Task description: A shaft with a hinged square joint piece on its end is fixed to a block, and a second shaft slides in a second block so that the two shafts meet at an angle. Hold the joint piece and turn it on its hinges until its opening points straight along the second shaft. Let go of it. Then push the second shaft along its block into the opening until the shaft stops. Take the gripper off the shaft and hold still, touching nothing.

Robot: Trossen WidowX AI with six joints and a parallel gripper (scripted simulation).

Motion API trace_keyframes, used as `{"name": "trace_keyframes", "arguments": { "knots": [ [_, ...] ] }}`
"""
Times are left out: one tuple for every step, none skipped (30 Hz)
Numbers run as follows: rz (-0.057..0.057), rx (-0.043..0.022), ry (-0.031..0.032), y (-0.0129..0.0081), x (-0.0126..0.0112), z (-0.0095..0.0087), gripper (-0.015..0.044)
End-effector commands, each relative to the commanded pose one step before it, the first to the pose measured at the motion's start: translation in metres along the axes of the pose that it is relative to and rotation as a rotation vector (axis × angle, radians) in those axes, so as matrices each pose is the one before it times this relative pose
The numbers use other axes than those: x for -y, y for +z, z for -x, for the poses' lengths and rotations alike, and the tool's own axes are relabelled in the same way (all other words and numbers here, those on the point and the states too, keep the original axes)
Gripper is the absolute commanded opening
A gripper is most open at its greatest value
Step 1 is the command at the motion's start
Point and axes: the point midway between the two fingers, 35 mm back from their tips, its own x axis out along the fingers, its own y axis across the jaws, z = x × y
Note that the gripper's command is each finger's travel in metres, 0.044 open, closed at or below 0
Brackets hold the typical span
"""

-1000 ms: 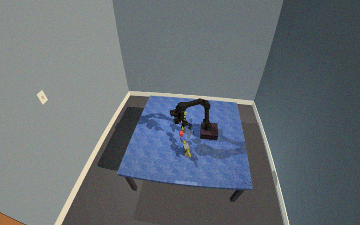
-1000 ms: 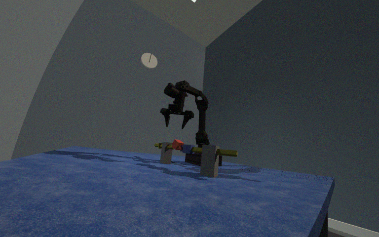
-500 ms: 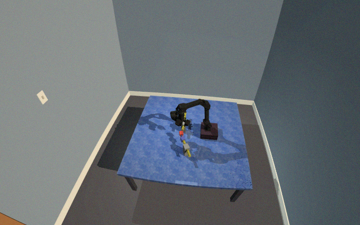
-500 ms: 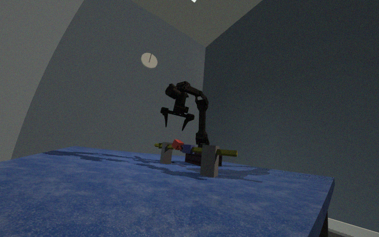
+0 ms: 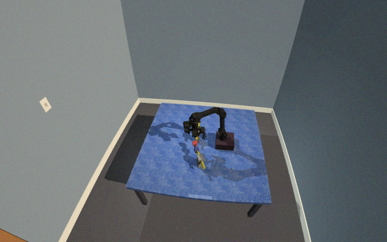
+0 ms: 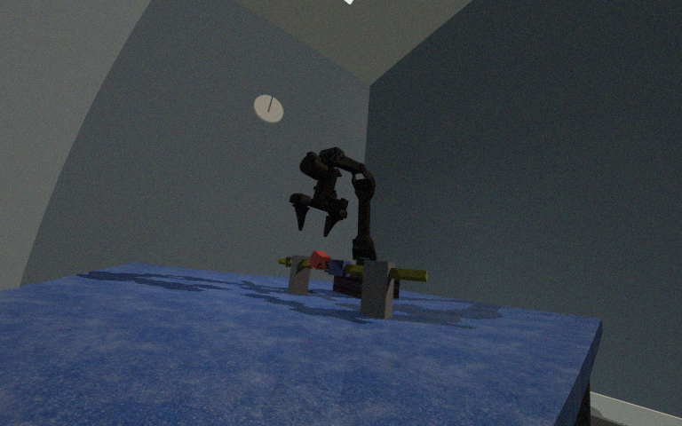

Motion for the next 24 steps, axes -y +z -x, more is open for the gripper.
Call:
{"name": "trace_keyframes", "arguments": {
  "knots": [
    [0.1477,-0.01922,-0.00169,0.00136,-0.00044,-0.00278,0.044],
    [0.0159,-0.00177,-0.00025,0.00009,0.0,-0.00017,0.044],
    [0.0053,-0.00059,-0.00008,0.00003,0.0,-0.00006,0.044],
    [0.0,0.0,0.0,0.0,0.0,0.0,0.044],
    [0.0,0.0,0.0,0.0,0.0,0.0,0.044],
    [0.0,0.0,0.0,0.0,0.0,0.0,0.044],
    [0.0,0.0,0.0,0.0,0.0,0.0,0.044],
    [0.0,0.0,0.0,0.0,0.0,0.0,0.044],
    [0.0,0.0,0.0,0.0,0.0,0.0,0.044],
    [0.0,0.00001,0.00001,0.00016,0.0001,-0.00068,0.044],
    [0.0,0.00003,0.00002,0.00049,0.0003,-0.00204,0.044],
    [0.0,0.00004,0.00003,0.00081,0.00046,-0.0034,0.044],
    [-0.0001,0.00005,0.00005,0.00101,0.00051,-0.00427,0.044],
    [-0.0001,0.00005,0.00005,0.00101,0.00044,-0.00429,0.044],
    [-0.0001,0.00005,0.00006,0.001,0.00036,-0.00429,0.044],
    [-0.0001,0.00005,0.00006,0.00099,0.00029,-0.00429,0.044],
    [0.0,0.00005,0.00007,0.00097,0.00022,-0.00429,0.044],
    [0.0,0.00005,0.00008,0.00096,0.00014,-0.00427,0.044],
    [0.0,0.00005,0.00008,0.00095,0.00007,-0.00428,0.044],
    [0.0,0.00005,0.00009,0.00094,0.0,-0.00428,0.044],
    [0.0,0.00005,0.00009,0.00093,-0.00007,-0.00427,0.044],
    [0.0,0.00005,0.0001,0.00092,-0.00014,-0.00426,0.044],
    [0.0,0.00005,0.00011,0.0009,-0.00022,-0.00425,0.044],
    [0.0,0.00004,0.00011,0.00089,-0.00029,-0.00424,0.044]
  ]
}}
